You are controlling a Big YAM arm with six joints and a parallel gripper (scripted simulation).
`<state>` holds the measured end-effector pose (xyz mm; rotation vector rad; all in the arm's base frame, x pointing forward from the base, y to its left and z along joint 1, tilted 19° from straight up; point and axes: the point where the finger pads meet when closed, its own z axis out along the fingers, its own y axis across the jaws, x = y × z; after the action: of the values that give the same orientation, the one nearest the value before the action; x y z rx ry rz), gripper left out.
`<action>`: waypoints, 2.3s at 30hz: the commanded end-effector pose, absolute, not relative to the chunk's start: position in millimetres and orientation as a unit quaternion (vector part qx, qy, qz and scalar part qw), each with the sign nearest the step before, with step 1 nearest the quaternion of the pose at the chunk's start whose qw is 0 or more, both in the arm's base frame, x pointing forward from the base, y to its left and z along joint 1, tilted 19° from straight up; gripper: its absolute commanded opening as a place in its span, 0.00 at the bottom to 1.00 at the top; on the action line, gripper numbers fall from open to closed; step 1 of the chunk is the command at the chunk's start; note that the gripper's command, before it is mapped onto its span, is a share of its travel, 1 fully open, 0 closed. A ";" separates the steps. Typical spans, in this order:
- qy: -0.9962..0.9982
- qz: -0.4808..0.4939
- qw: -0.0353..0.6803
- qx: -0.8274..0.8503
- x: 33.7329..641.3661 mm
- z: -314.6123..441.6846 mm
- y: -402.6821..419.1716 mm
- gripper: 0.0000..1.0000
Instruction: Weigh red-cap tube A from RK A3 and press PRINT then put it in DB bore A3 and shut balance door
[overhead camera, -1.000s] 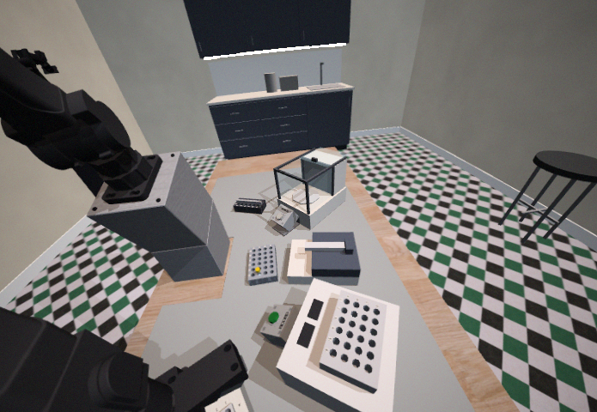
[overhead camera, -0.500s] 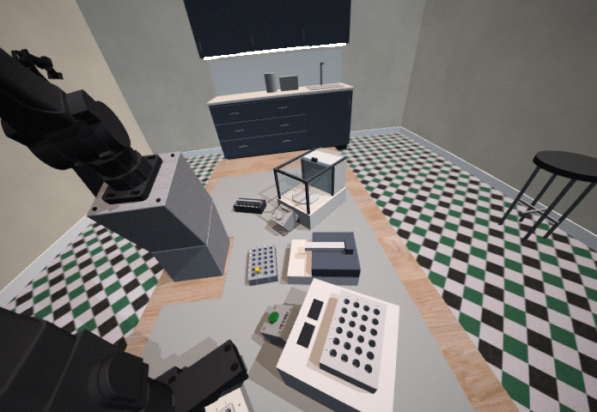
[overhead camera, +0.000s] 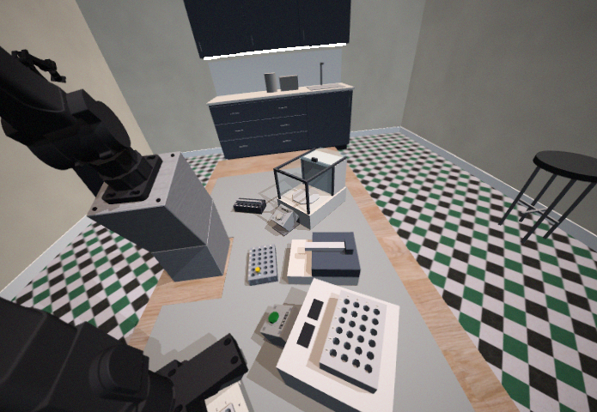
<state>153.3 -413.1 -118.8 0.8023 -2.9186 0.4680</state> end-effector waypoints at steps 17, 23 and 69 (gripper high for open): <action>-0.950 0.169 0.036 0.262 161.9 -74.7 -406.6 0.36; -0.948 0.178 0.035 0.262 166.3 -68.9 -415.3 0.36; -0.950 0.170 0.035 0.261 165.5 -63.0 -411.8 0.30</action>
<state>153.8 -404.2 -85.7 0.7996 -2.9201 0.4594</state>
